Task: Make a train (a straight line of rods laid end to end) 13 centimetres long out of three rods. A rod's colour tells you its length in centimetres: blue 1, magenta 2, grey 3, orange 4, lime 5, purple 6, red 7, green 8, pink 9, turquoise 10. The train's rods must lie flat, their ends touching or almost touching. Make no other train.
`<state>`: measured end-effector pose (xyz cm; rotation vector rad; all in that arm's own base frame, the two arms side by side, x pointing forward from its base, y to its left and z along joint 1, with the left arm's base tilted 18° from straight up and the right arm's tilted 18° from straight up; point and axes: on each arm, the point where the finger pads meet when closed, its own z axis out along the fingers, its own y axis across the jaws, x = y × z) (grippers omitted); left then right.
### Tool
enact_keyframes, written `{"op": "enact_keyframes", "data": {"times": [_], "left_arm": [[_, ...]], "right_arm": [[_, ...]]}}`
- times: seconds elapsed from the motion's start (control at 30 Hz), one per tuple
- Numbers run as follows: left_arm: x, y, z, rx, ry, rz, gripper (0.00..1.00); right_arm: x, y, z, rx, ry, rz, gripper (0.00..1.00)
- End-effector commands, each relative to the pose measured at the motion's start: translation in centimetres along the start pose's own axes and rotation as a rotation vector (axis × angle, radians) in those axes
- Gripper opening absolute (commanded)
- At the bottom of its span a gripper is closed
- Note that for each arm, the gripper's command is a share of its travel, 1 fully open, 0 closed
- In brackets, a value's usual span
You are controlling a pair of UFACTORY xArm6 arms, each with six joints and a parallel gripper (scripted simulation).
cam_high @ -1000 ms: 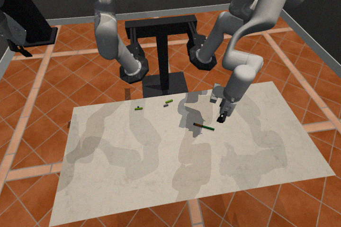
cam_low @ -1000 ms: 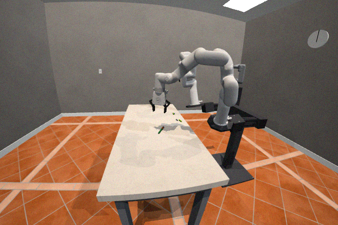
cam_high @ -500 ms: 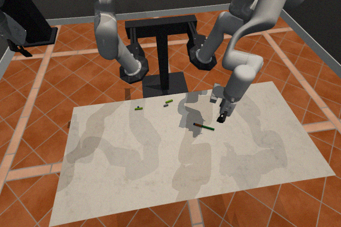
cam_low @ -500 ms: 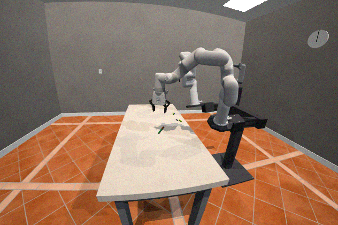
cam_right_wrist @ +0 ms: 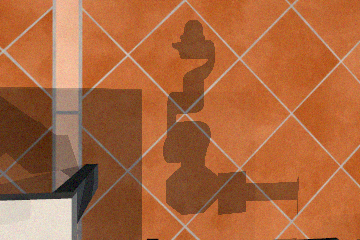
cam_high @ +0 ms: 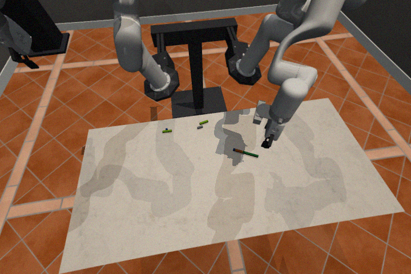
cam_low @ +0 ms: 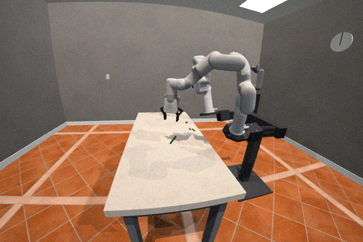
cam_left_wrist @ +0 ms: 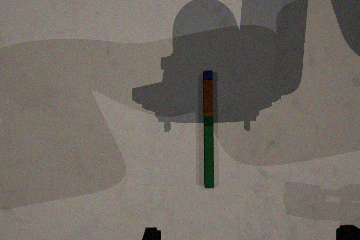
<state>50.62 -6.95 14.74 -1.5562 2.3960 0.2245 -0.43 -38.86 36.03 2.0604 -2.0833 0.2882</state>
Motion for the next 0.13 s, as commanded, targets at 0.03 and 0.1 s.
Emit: {"op": "enact_keyframes", "data": {"times": [0.03, 0.1], "left_arm": [[-0.05, -0.15, -0.2, 0.005, -0.001, -0.001, 1.0], [-0.05, -0.15, -0.2, 0.005, -0.001, -0.001, 1.0]], "right_arm": [[0.08, 0.01, -0.13, 0.0, 0.004, 0.0, 1.0], [0.08, 0.01, -0.13, 0.0, 0.004, 0.0, 1.0]]}}
